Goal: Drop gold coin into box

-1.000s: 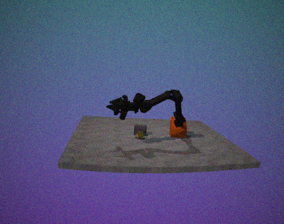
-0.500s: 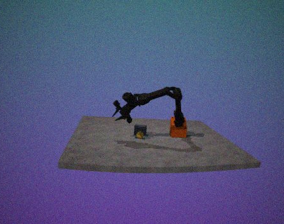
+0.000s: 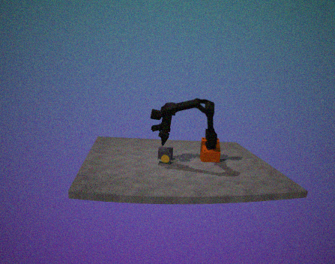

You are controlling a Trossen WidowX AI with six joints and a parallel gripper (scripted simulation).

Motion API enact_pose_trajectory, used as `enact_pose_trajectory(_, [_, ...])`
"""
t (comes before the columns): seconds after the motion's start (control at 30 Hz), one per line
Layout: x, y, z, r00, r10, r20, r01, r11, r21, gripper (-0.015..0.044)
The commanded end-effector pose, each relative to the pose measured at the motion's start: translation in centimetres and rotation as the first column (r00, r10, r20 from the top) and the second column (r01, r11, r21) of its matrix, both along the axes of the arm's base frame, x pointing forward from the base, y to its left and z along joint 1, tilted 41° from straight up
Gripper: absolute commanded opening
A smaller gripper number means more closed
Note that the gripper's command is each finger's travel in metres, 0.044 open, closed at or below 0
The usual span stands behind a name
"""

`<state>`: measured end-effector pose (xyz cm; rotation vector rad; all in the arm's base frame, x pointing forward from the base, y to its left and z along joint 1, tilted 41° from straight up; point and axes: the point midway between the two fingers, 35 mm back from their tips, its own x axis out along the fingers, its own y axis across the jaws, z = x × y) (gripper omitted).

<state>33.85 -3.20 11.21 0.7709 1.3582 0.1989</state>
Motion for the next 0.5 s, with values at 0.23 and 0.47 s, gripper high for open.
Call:
enact_pose_trajectory(0.23, [-2.0,0.8,0.0,0.974,-0.122,-0.193,0.147,0.982,0.116,0.0161])
enact_pose_trajectory(0.47, [-1.4,2.9,-2.5,0.974,-0.122,-0.192,0.146,0.982,0.118,0.0161])
